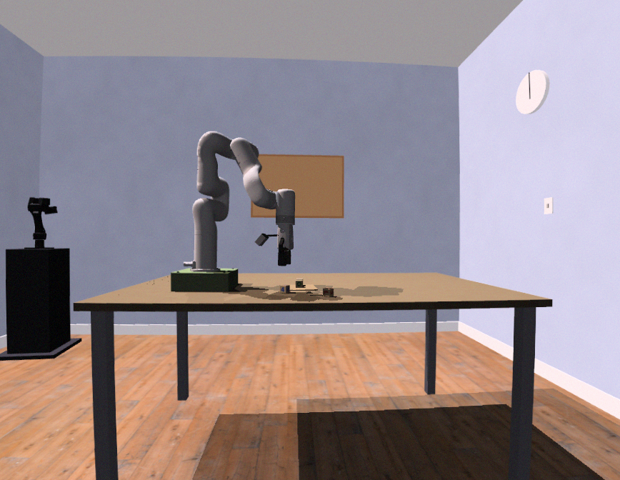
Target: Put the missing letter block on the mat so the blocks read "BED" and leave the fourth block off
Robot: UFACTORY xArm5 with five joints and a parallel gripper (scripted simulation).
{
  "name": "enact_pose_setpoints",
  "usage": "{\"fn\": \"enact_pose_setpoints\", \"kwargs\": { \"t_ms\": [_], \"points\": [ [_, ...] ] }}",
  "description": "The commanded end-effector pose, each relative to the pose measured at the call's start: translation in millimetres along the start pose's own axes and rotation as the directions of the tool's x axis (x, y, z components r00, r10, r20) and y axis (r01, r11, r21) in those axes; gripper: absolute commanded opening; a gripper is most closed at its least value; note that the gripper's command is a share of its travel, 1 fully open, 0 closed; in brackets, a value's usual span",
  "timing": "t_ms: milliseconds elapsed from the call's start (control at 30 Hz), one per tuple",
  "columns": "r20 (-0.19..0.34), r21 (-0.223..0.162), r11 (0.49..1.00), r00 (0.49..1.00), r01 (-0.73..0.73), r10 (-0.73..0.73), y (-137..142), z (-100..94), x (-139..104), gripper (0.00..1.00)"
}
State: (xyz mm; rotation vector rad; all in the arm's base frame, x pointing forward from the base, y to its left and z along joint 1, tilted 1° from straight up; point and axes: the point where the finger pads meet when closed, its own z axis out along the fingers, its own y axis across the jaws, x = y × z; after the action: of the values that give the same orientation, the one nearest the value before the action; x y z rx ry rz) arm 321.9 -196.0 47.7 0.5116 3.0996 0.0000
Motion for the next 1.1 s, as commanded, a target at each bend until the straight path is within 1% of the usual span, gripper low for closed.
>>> {"fn": "enact_pose_setpoints", "kwargs": {
  "t_ms": [0, 167, 233, 333, 467, 500, 1067],
  "points": [
    [0.004, 0.000, 0.990, 0.990, -0.139, 0.139, -0.3, 2.9, -1.1, 1.00],
    [0.004, 0.000, 0.958, 0.958, -0.287, 0.287, -0.2, 7.4, -0.8, 1.00],
    [0.004, 0.000, 0.945, 0.945, -0.326, 0.326, -0.2, 8.6, -0.7, 1.00],
    [0.004, -0.001, 0.935, 0.935, -0.355, 0.355, -0.2, 9.5, -0.7, 1.00],
    [0.004, -0.001, 0.934, 0.934, -0.358, 0.358, -0.2, 9.6, -0.7, 1.00],
    [0.004, -0.001, 0.934, 0.934, -0.358, 0.358, -0.2, 9.6, -0.7, 0.47],
    [0.004, -0.001, 0.934, 0.934, -0.358, 0.358, -0.2, 9.6, -0.7, 0.47]
  ]
}}
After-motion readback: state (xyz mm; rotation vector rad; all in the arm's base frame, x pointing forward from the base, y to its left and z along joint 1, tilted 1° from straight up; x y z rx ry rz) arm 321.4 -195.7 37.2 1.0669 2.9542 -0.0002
